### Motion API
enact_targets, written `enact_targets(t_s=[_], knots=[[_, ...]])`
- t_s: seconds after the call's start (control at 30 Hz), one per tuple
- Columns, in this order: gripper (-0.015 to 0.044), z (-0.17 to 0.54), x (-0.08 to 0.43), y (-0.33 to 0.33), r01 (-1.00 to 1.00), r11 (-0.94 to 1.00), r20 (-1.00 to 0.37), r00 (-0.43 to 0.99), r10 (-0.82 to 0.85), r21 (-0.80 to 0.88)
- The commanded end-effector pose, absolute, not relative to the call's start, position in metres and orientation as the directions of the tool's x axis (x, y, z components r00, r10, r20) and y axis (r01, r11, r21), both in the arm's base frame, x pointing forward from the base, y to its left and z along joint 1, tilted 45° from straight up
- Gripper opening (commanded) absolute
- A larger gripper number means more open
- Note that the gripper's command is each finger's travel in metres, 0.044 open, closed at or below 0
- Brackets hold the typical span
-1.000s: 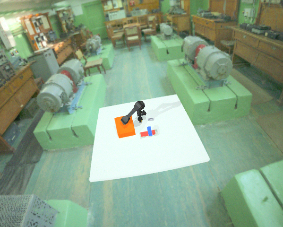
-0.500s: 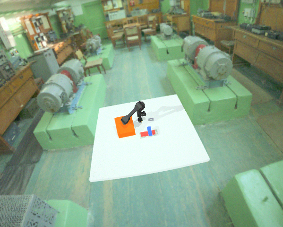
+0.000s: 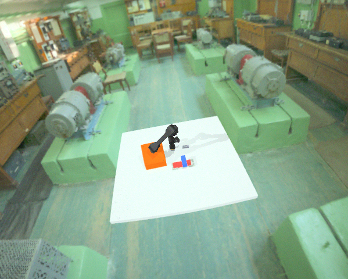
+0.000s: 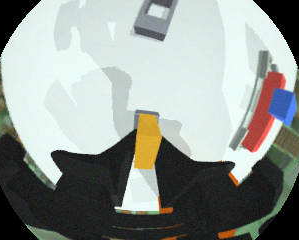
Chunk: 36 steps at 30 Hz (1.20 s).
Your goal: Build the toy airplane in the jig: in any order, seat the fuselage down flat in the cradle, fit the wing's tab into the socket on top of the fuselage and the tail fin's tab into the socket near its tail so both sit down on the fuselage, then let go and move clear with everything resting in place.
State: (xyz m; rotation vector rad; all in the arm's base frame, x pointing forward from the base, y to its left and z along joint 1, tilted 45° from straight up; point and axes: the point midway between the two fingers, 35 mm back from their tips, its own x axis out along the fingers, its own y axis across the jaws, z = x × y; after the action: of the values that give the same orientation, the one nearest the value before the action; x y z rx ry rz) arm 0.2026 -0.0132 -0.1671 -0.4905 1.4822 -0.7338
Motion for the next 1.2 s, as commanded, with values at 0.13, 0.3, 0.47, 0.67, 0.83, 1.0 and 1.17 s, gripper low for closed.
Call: enact_targets(t_s=[0.13, 0.3, 0.47, 0.67, 0.83, 1.0, 1.17], knots=[[0.0000, -0.163, 0.204, -0.012, 0.125, 0.718, -0.728, -0.074, -0.682, -0.685], [0.0000, -0.157, 0.207, -0.005, 0.123, 0.727, -0.737, -0.081, -0.671, -0.676], [0.0000, -0.149, 0.210, 0.006, 0.124, 0.726, -0.736, -0.078, -0.673, -0.677], [0.0000, -0.138, 0.213, 0.019, 0.125, 0.724, -0.734, -0.075, -0.675, -0.678], [0.0000, -0.128, 0.215, 0.030, 0.126, 0.722, -0.732, -0.072, -0.677, -0.680], [0.0000, -0.117, 0.216, 0.041, 0.127, 0.719, -0.729, -0.069, -0.681, -0.683], [0.0000, -0.106, 0.216, 0.053, 0.128, 0.715, -0.726, -0.067, -0.685, -0.687]])
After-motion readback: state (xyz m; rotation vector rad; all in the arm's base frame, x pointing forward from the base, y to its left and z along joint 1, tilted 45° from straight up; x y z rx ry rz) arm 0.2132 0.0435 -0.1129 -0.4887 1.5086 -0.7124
